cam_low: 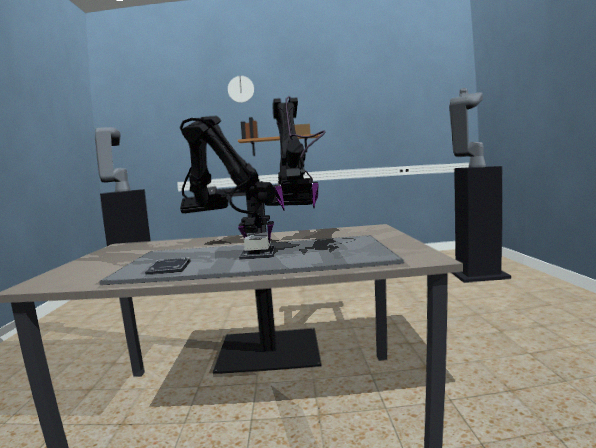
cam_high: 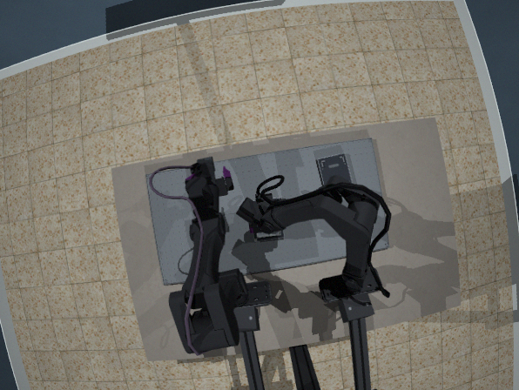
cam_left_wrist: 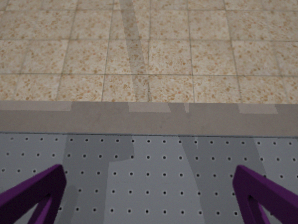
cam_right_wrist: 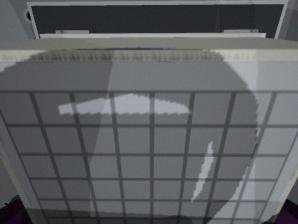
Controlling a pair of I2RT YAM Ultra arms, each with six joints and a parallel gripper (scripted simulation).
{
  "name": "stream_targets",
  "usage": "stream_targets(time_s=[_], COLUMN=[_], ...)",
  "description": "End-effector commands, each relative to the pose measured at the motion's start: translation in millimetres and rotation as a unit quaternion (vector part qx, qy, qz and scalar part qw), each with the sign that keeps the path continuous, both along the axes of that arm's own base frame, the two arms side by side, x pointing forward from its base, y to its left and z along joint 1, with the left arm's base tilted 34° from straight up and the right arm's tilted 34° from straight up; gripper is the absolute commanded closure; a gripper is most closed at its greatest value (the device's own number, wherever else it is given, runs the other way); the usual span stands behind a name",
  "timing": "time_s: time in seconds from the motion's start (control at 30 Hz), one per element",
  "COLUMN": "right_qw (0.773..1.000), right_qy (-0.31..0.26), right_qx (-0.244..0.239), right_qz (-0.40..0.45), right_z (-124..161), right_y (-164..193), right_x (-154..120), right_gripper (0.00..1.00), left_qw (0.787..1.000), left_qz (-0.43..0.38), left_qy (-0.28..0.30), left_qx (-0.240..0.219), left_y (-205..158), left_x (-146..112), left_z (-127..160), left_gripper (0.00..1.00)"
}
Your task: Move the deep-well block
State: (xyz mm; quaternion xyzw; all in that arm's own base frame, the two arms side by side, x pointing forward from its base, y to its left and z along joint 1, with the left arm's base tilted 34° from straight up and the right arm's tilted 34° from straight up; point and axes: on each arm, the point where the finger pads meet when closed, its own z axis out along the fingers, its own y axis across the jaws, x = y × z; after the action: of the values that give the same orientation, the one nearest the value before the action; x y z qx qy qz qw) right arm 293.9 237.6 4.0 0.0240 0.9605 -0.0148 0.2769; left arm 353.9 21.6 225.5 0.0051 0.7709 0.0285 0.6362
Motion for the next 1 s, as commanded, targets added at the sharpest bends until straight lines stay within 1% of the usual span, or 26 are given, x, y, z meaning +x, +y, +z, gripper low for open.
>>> stream_targets(time_s=[0.0, 0.1, 0.2, 0.27, 0.33, 0.63, 0.67, 0.77, 0.8, 0.97], right_qw=[1.000, 1.000, 1.000, 1.000, 1.000, 1.000, 1.000, 1.000, 1.000, 1.000], right_qy=[-0.017, -0.017, -0.004, -0.007, -0.003, -0.003, -0.006, -0.005, -0.010, -0.008], right_qx=[0.013, 0.013, 0.009, 0.014, 0.010, 0.009, 0.013, 0.008, 0.011, 0.009], right_qz=[0.007, 0.007, 0.005, 0.006, 0.010, 0.013, 0.011, 0.009, 0.008, 0.007], right_z=[12, 12, 2, 4, 0, -11, -8, -16, -14, -22], right_y=[12, 12, 4, 5, 4, 5, 4, 1, 4, 3], right_x=[5, 5, -2, -2, -3, 2, 6, 8, 13, 16], right_gripper=[0.19, 0.19, 0.19, 0.19, 0.19, 0.19, 0.19, 0.19, 0.19, 0.19], left_qw=[1.000, 1.000, 1.000, 1.000, 1.000, 1.000, 1.000, 1.000, 1.000, 1.000], left_qz=[-0.007, -0.007, -0.007, -0.007, -0.007, -0.007, -0.007, -0.007, -0.007, -0.007], left_qy=[-0.006, -0.006, -0.006, -0.006, -0.006, -0.006, -0.006, -0.006, -0.006, -0.006], left_qx=[0.000, 0.000, 0.000, 0.000, 0.000, 0.000, 0.000, 0.000, 0.000, 0.000], left_y=[-2, -2, -2, -2, -2, -2, -2, -2, -2, -2], left_x=[0, 0, 0, 0, 0, 0, 0, 0, 0, 0], left_z=[2, 2, 2, 2, 2, 2, 2, 2, 2, 2], left_gripper=[0.00, 0.00, 0.00, 0.00, 0.00, 0.00, 0.00, 0.00, 0.00, 0.00])
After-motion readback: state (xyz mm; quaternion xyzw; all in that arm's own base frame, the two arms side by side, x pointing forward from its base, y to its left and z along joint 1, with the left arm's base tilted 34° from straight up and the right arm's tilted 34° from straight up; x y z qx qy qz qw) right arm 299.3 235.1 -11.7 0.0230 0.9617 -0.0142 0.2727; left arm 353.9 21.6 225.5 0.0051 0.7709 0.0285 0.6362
